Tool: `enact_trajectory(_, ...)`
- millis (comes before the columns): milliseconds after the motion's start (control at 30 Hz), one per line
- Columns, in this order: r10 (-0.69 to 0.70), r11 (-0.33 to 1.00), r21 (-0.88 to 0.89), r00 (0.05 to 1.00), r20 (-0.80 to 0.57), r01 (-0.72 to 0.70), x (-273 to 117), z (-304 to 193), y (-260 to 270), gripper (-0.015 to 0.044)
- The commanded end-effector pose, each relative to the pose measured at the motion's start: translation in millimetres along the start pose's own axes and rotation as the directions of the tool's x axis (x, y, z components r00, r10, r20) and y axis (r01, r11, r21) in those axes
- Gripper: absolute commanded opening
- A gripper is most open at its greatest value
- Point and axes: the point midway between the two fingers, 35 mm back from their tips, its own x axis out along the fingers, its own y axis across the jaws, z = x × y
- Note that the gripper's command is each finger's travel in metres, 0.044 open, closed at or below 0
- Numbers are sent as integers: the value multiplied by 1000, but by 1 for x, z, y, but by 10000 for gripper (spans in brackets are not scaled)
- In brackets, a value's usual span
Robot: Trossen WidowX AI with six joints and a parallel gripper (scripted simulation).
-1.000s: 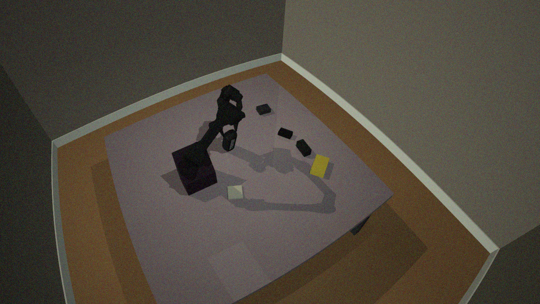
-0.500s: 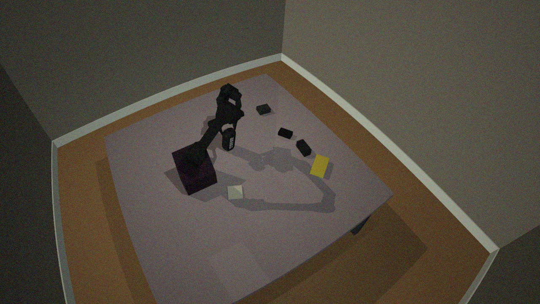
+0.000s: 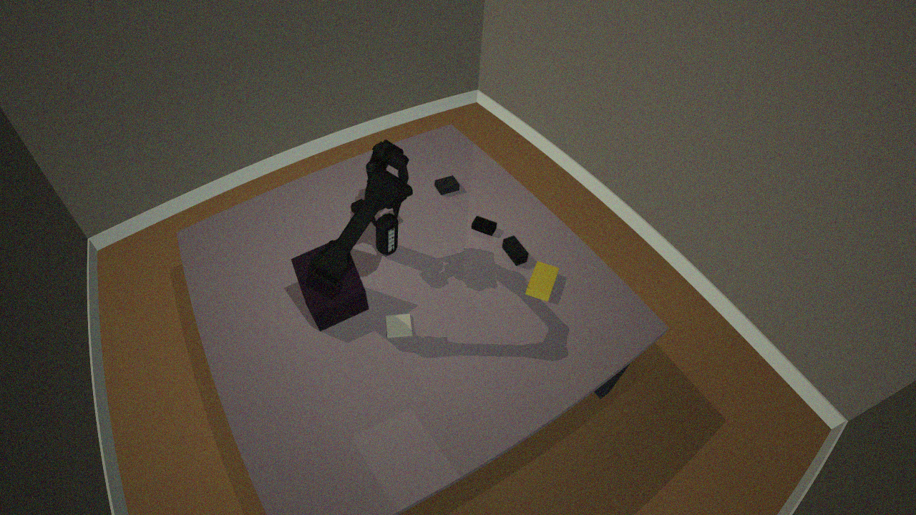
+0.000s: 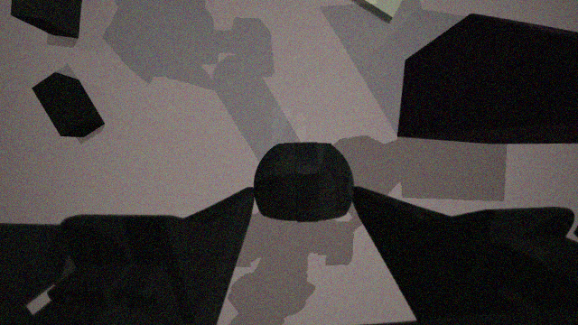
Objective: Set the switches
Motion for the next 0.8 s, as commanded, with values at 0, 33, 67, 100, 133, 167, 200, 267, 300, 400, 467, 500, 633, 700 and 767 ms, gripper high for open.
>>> enact_trajectory(0,-5,1000,3,1000,-19,5,1,-6,0,338)
enact_trajectory(33,-4,1000,3,1000,-22,5,1,-7,0,338)
enact_trajectory(67,-4,1000,3,1000,-24,5,1,-7,0,338)
enact_trajectory(100,-4,1000,3,1000,-26,5,0,-8,0,338)
enact_trajectory(133,-4,1000,3,1000,-29,5,0,-9,0,338)
enact_trajectory(167,-4,1000,3,999,-32,5,0,-9,0,338)
enact_trajectory(200,-4,1000,3,999,-34,5,0,-10,0,338)
enact_trajectory(267,-4,1000,3,999,-39,5,0,-12,0,338)
enact_trajectory(300,-4,1000,3,999,-41,5,0,-12,0,338)
enact_trajectory(400,-4,1000,3,999,-48,4,-1,-15,0,338)
enact_trajectory(467,-4,1000,3,999,-53,4,-1,-16,0,338)
enact_trajectory(500,-4,1000,3,998,-55,4,-1,-17,0,338)
enact_trajectory(633,-4,1000,3,998,-65,4,-1,-20,0,338)
enact_trajectory(700,-4,1000,3,998,-70,4,-1,-21,0,338)
enact_trajectory(767,-4,1000,3,997,-74,4,-2,-23,1,338)
